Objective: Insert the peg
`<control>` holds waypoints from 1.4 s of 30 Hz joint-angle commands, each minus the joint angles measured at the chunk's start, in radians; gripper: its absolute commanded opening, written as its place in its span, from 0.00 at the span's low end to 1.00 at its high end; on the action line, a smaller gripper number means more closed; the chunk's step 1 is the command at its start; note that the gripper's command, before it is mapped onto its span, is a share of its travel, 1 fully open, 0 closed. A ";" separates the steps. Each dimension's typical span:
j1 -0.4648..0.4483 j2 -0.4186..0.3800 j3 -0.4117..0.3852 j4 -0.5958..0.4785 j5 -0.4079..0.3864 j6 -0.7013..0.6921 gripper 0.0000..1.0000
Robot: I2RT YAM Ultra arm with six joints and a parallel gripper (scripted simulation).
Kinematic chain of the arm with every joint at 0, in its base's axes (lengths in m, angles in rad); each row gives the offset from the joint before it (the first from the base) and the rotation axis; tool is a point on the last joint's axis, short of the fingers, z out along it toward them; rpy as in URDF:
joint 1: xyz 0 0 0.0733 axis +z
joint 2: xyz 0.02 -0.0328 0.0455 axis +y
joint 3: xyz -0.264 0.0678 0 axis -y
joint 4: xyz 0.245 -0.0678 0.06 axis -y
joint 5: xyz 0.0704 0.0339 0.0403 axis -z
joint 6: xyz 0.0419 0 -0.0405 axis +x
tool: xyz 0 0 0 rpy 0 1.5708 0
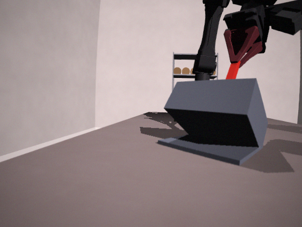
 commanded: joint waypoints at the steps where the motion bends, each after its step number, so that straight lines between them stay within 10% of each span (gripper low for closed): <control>1: 0.014 -0.042 -0.004 -0.011 0.005 0.019 0.00; 42: -0.013 -0.004 -0.052 0.086 -0.004 -0.008 0.00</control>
